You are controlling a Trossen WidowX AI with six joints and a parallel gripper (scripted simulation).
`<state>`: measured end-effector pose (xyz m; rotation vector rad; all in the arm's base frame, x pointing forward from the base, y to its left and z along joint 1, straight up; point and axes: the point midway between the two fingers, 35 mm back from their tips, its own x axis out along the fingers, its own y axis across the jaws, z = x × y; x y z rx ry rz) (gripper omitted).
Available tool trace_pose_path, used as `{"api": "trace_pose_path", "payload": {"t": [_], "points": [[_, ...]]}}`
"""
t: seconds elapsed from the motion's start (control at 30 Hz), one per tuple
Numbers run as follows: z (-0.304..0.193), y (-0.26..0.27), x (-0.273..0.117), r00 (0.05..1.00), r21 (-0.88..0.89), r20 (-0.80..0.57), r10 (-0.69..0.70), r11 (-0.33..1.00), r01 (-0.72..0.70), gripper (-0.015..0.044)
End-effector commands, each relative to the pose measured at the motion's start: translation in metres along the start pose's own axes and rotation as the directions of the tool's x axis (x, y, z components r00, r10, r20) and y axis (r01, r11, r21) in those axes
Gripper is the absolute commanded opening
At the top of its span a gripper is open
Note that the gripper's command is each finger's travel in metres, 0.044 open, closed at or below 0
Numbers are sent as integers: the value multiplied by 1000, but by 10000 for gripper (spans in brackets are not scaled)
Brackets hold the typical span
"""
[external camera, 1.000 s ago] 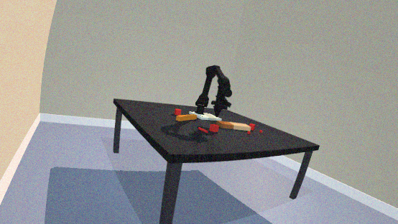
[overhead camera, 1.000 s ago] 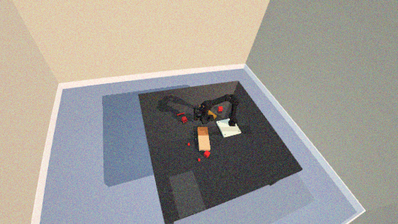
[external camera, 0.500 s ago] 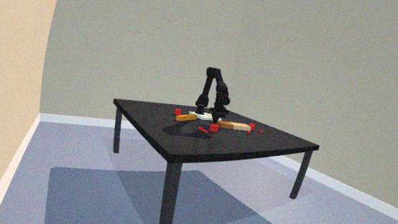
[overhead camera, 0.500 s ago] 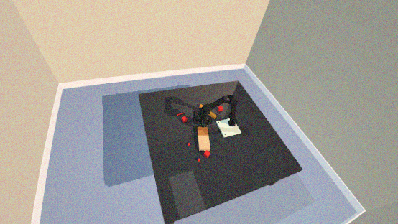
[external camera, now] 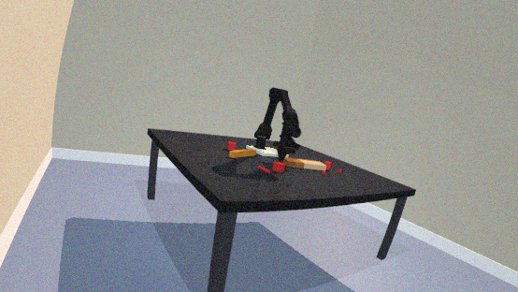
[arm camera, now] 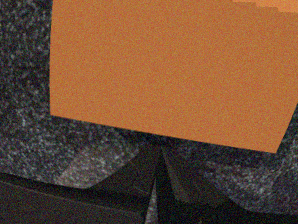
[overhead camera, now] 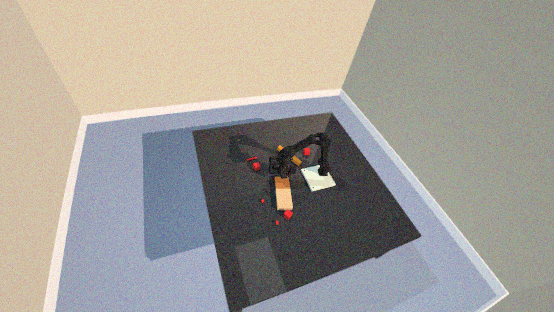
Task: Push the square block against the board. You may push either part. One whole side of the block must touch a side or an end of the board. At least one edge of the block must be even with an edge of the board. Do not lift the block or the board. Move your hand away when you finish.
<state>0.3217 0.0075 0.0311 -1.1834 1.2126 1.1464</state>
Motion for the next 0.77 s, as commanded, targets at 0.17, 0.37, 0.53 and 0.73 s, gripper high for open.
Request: {"api": "trace_pose_path", "payload": {"t": [0.17,0.37,0.53,0.73], "points": [[8,-1,0,1000,6,1,-1,1000,1,0],[13,-1,0,1000,6,1,-1,1000,1,0],[15,-1,0,1000,6,2,-1,1000,1,0],[7,-2,0,1000,6,1,-1,1000,1,0]]}}
